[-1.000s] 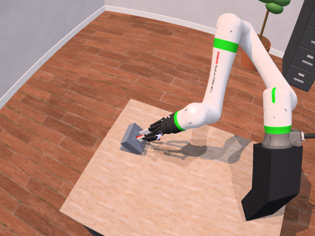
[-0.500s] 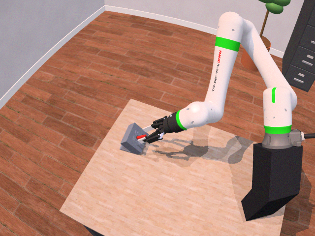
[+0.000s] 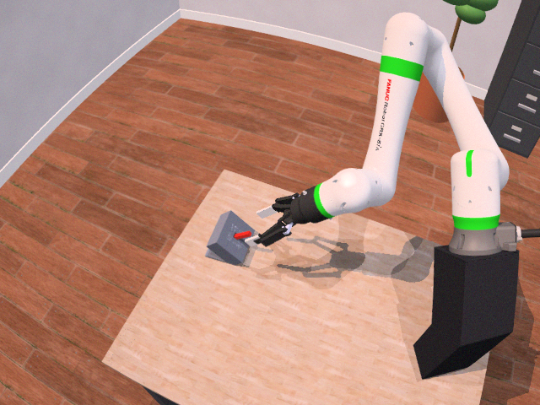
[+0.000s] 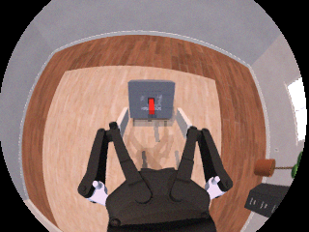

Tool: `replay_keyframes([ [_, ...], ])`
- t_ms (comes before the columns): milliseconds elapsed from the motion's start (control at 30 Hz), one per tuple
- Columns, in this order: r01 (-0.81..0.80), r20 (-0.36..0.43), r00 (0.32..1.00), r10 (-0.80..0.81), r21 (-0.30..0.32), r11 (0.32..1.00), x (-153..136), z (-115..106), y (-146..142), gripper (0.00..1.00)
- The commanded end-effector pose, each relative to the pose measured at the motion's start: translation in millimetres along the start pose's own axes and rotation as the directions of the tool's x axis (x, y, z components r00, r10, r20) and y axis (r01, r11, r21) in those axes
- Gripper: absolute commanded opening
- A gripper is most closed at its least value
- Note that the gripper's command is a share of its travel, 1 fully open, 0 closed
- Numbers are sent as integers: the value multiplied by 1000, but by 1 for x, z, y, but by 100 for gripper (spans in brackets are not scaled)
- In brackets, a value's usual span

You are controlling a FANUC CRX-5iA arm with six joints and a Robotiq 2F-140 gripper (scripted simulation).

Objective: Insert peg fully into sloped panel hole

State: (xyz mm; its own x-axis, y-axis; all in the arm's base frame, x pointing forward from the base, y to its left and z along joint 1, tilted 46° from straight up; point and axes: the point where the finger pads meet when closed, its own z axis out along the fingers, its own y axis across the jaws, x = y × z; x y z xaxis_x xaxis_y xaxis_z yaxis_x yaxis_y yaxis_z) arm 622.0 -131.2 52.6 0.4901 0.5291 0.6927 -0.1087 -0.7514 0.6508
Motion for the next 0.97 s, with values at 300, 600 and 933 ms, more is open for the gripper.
replay_keyframes([
  [300, 0, 0, 1000, 0, 0, 1000, -1, -32, -1, 87],
  [600, 0, 0, 1000, 0, 0, 1000, -1, -39, -1, 100],
  [933, 0, 0, 1000, 0, 0, 1000, -1, -39, -1, 100],
])
